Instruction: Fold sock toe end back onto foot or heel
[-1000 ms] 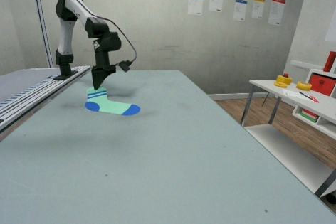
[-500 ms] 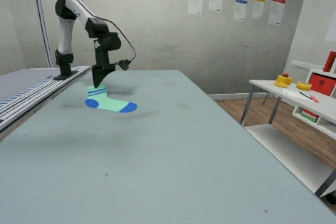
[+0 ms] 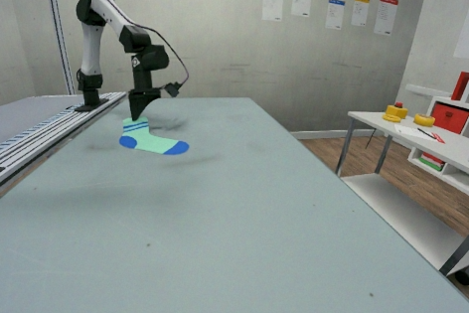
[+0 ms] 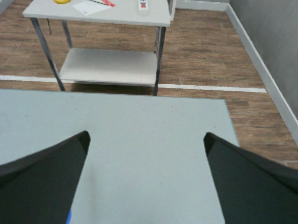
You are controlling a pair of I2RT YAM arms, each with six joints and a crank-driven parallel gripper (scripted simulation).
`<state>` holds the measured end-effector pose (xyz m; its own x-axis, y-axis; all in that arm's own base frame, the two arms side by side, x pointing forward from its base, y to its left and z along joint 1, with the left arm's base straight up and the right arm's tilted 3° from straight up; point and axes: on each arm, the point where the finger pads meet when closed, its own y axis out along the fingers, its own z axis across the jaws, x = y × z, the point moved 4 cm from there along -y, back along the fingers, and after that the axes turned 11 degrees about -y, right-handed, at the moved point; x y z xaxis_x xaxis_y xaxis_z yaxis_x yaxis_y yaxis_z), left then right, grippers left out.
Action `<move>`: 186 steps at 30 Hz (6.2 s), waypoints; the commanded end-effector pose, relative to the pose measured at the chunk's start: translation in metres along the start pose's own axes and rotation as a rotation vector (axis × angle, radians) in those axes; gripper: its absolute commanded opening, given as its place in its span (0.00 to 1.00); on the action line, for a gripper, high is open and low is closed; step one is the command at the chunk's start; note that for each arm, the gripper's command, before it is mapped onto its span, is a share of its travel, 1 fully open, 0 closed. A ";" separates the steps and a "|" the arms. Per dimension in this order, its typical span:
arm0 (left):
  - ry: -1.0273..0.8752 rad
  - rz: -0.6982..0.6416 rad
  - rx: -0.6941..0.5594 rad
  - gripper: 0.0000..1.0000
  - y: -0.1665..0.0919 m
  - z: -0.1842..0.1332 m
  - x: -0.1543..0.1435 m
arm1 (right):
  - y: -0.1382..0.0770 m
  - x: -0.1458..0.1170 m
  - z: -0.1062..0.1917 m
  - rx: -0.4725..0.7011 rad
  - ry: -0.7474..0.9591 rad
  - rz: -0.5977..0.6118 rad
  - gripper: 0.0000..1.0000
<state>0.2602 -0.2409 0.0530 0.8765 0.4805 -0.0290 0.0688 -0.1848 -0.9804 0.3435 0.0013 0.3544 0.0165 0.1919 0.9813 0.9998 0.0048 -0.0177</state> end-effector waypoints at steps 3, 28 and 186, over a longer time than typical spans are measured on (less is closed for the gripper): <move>0.006 -0.011 -0.037 0.02 -0.011 0.009 0.007 | -0.001 0.006 -0.002 -0.008 0.001 -0.016 1.00; 0.002 -0.010 -0.034 0.02 -0.018 0.049 0.015 | -0.001 0.006 -0.002 -0.008 0.001 -0.016 1.00; 0.006 -0.040 -0.019 0.40 -0.083 0.195 0.058 | -0.001 0.006 -0.002 -0.008 0.001 -0.016 1.00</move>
<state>0.2065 -0.0289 0.0816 0.8718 0.4894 -0.0231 0.0771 -0.1837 -0.9800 0.3435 0.0013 0.3544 0.0165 0.1919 0.9813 0.9998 0.0048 -0.0177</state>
